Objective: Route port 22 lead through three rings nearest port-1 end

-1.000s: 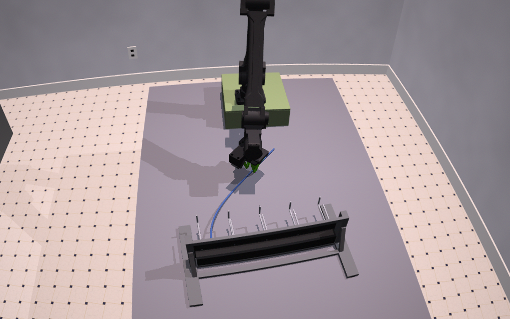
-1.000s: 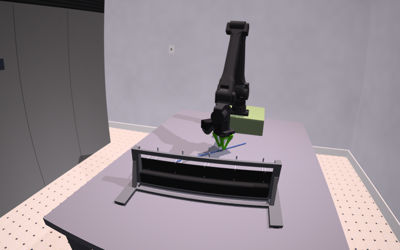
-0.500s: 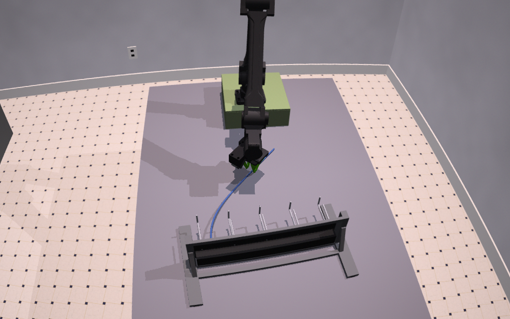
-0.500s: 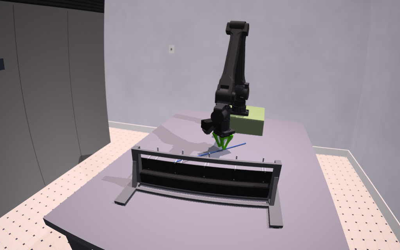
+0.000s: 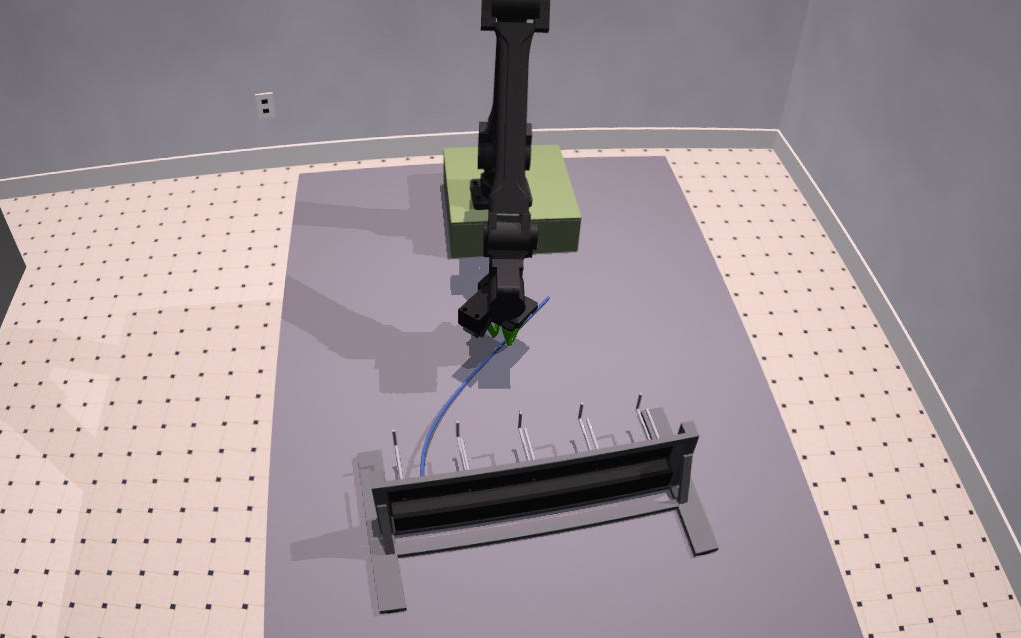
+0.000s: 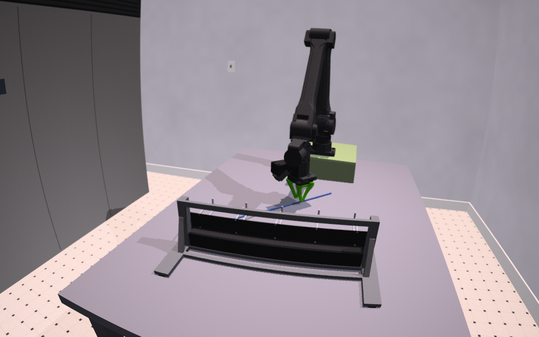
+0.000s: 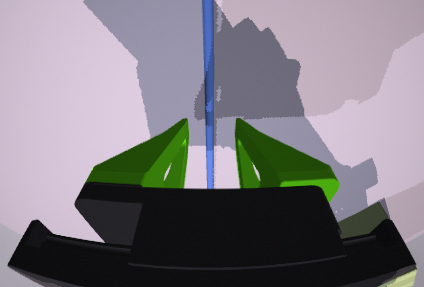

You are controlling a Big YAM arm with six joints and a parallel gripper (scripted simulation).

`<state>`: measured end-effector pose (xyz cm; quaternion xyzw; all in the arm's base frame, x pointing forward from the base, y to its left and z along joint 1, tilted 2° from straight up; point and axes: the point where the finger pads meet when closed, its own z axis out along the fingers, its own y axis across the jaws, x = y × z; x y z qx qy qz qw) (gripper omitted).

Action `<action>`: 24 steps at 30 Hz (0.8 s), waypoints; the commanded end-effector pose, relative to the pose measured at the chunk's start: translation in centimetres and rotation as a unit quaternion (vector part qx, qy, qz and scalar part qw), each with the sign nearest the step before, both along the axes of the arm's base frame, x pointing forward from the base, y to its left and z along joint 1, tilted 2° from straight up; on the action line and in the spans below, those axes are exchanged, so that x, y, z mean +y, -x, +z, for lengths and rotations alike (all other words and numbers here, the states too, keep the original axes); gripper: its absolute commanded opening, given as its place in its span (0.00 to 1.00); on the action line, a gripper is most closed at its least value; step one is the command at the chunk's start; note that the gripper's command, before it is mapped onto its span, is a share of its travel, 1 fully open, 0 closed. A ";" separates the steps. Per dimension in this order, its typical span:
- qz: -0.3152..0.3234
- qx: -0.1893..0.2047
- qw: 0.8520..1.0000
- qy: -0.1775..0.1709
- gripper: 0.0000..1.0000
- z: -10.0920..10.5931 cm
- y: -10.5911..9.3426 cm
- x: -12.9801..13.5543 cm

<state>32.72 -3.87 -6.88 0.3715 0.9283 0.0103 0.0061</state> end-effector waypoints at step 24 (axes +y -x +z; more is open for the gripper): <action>0.001 -0.019 1.000 0.002 0.33 0.0 -1.9 0.2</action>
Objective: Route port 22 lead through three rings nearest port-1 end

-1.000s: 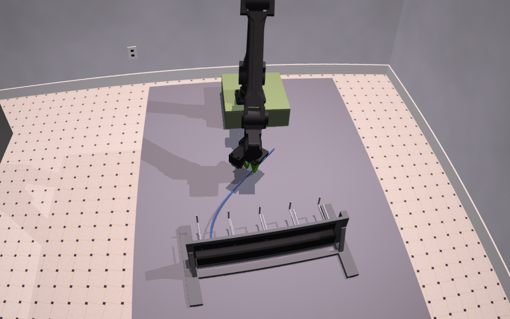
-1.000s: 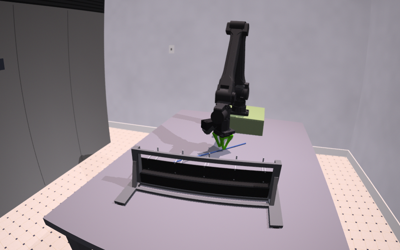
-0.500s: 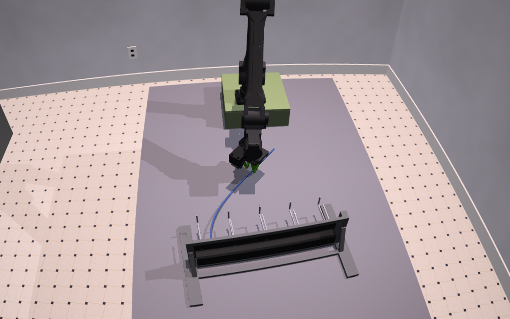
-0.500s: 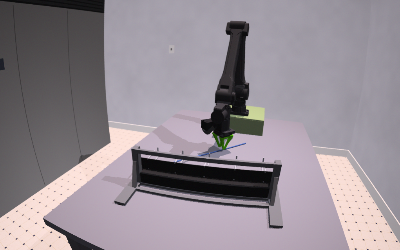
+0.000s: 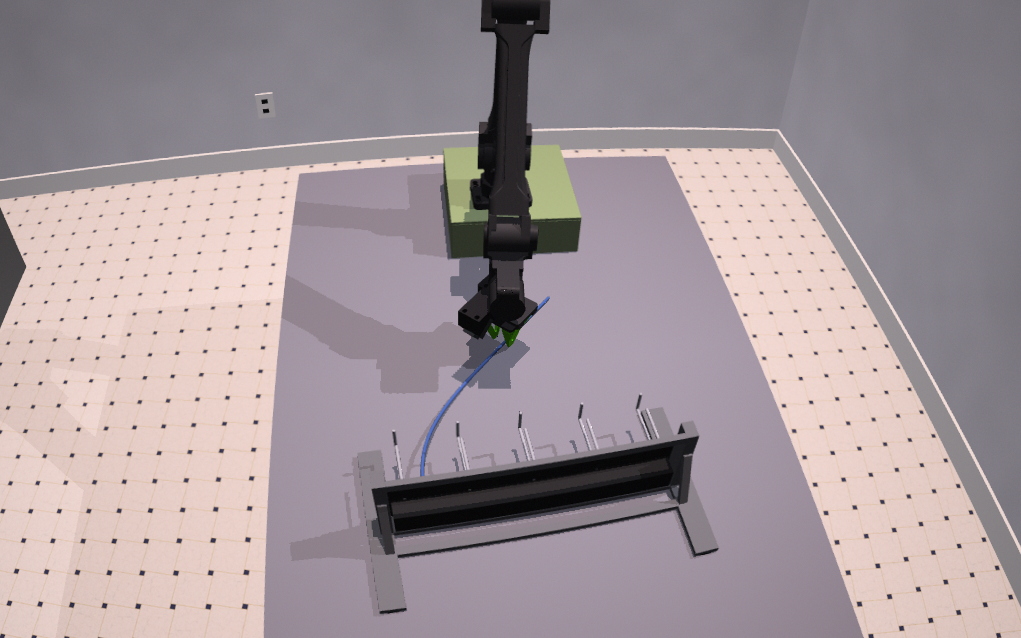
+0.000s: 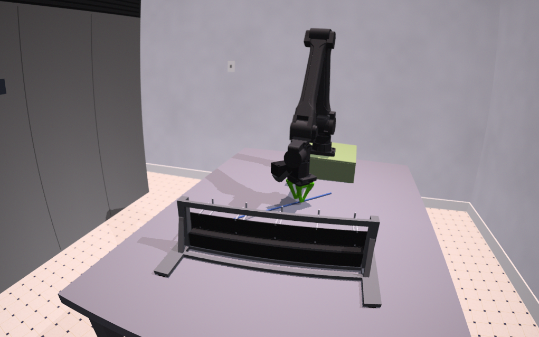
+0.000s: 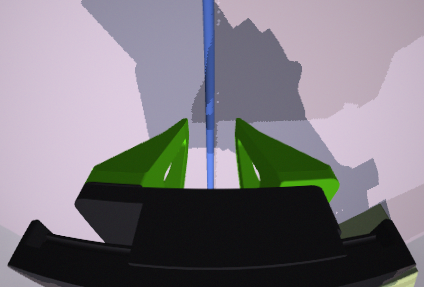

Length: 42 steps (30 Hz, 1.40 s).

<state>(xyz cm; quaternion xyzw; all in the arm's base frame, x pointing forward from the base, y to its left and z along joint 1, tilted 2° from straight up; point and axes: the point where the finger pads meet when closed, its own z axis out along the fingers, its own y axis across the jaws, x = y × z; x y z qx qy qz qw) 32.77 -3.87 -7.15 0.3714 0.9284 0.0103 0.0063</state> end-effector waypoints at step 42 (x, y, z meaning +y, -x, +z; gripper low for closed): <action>0.000 -0.016 1.000 0.001 0.33 -0.4 -1.3 0.3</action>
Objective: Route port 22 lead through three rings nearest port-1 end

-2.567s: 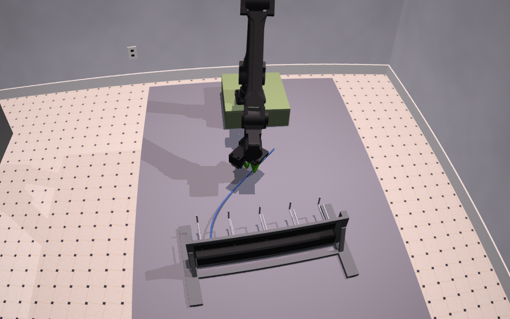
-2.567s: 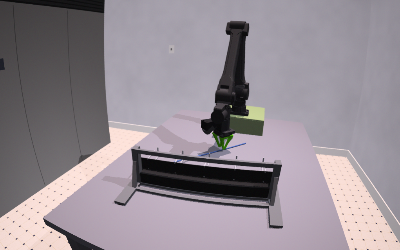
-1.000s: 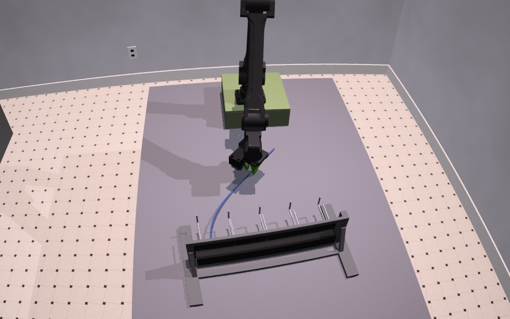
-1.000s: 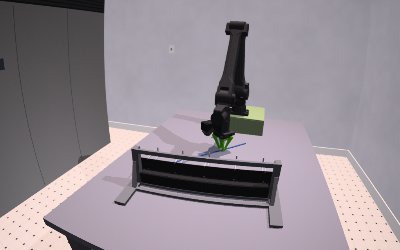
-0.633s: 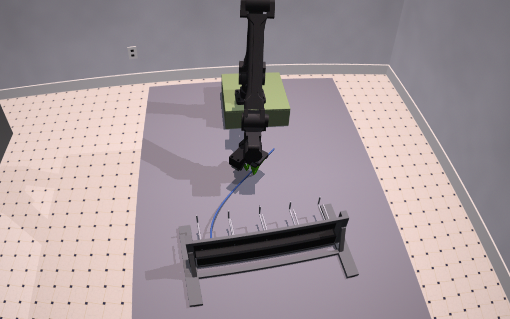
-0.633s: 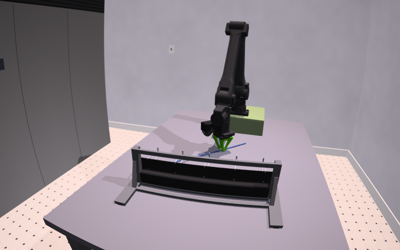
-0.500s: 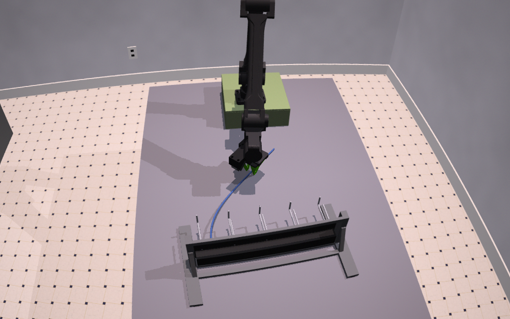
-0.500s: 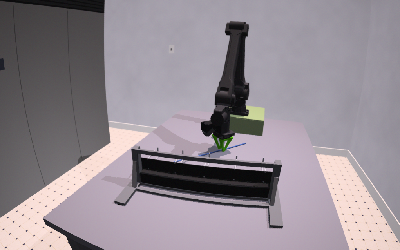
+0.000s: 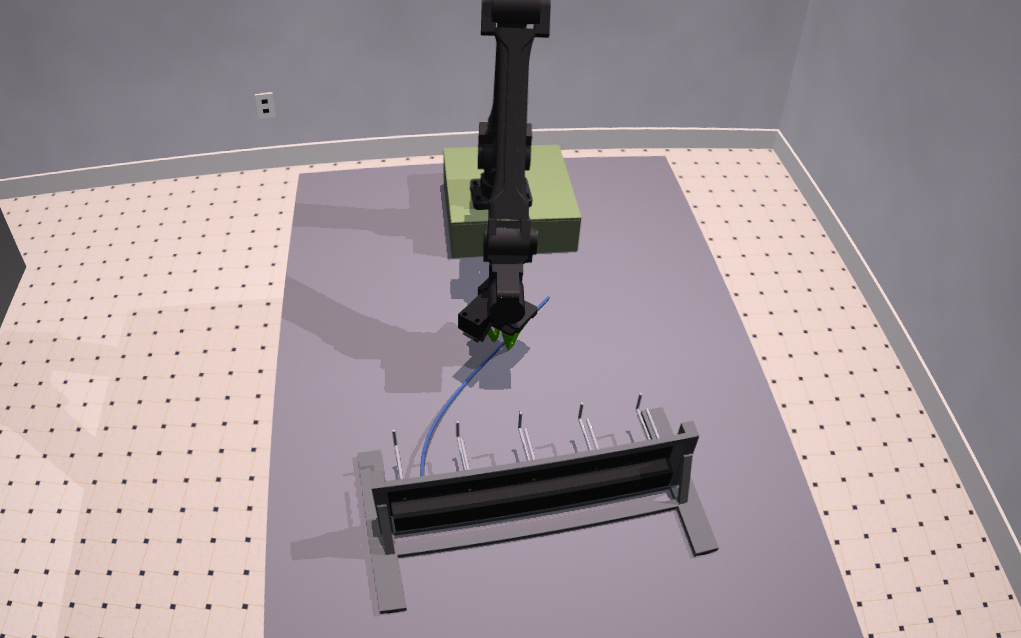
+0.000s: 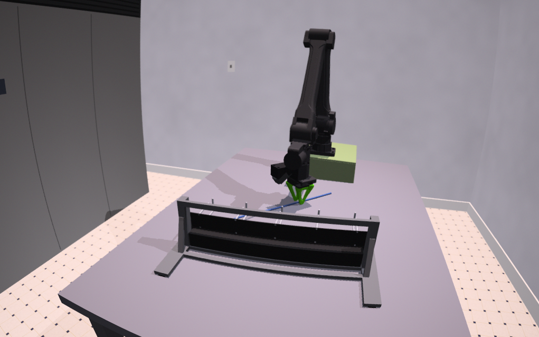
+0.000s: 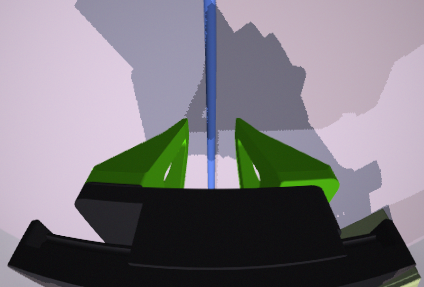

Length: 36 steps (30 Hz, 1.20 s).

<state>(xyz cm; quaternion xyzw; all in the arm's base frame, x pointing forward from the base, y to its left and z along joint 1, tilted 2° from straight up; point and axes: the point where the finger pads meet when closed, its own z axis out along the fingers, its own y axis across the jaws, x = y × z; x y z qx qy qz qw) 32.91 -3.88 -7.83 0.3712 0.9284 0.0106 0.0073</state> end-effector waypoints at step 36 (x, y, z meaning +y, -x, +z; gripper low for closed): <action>0.000 -0.015 1.000 0.001 0.00 0.2 -1.1 0.3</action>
